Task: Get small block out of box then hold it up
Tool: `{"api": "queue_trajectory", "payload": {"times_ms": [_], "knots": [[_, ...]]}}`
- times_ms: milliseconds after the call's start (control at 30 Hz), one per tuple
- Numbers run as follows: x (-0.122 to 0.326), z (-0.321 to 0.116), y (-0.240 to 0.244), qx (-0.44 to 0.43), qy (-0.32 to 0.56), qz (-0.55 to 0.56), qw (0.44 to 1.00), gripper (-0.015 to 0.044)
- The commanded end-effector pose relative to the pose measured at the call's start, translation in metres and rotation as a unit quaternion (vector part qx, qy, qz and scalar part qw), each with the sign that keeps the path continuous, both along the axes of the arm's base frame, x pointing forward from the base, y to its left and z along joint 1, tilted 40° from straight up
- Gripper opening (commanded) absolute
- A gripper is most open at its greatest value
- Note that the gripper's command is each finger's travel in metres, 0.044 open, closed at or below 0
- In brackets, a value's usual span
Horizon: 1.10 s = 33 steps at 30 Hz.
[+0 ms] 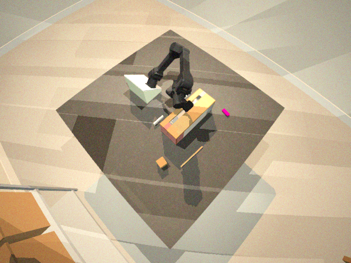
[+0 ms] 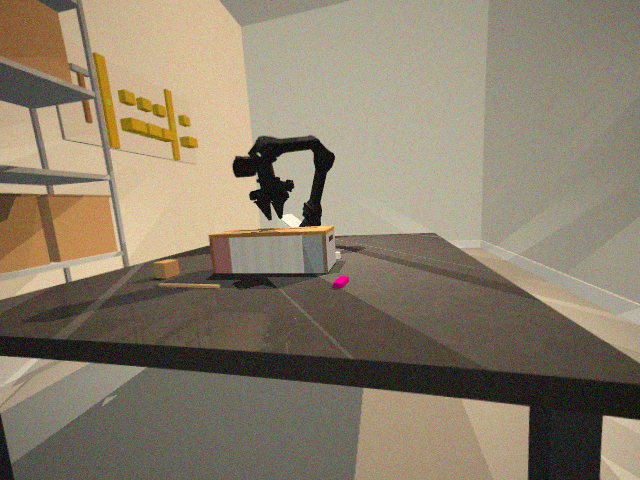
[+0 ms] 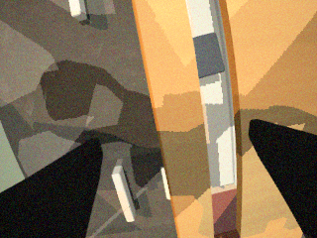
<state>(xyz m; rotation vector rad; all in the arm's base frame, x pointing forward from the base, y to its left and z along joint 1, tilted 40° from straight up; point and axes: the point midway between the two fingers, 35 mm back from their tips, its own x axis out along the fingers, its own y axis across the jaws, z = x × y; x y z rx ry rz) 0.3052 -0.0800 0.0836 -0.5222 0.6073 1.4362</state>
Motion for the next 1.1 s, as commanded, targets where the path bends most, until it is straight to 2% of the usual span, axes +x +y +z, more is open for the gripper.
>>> {"api": "queue_trajectory", "payload": {"times_ms": [0, 1067], "knots": [[-0.011, 0.004, 0.006, 0.028, -0.016, 0.032, 0.999, 0.0400], [-0.009, -0.028, 0.030, 0.028, -0.017, 0.032, 0.999, 0.0400]]}}
